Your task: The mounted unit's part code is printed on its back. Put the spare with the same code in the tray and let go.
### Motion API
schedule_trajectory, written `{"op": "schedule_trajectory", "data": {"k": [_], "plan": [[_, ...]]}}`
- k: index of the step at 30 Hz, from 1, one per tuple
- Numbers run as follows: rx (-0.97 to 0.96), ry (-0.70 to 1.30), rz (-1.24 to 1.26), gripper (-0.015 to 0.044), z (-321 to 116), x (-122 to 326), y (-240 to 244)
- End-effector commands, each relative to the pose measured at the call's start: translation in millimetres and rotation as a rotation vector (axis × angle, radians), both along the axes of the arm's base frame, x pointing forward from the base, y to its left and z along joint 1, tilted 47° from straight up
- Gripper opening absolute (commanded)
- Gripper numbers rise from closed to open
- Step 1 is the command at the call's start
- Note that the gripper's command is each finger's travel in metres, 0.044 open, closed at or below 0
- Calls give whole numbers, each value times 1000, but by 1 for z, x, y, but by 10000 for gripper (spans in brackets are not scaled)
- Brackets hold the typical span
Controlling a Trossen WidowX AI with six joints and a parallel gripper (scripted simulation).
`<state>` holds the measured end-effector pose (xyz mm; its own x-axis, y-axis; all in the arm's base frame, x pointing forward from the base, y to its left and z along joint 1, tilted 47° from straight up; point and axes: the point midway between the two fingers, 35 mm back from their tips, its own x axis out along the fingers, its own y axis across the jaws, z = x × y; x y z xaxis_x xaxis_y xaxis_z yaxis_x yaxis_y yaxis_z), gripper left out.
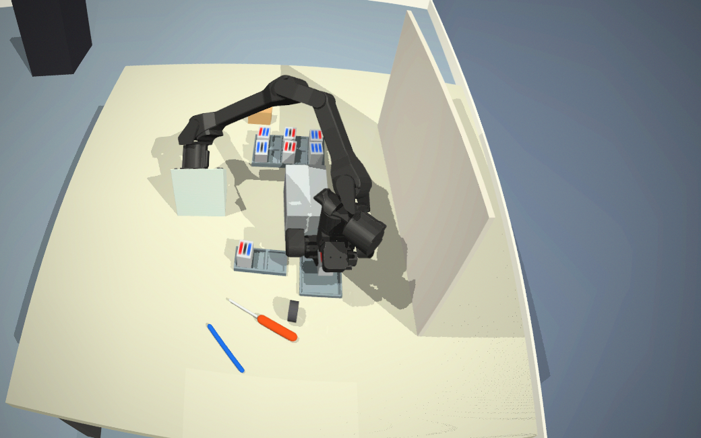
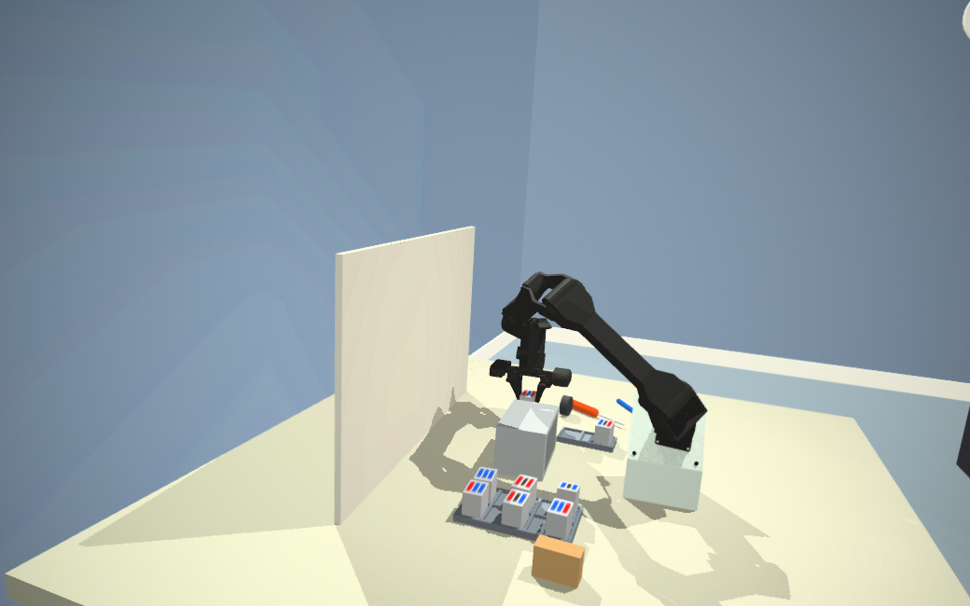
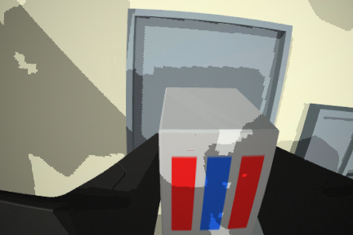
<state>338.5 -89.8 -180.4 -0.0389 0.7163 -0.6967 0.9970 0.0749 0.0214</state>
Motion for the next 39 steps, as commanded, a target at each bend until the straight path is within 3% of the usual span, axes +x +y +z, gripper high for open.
{"op": "schedule_trajectory", "data": {"k": [1,26,39], "plan": [[6,8,-4,0,-3,-3,5],[10,8,-4,0,-16,-8,21],[4,1,2,341,-14,-5,19]]}}
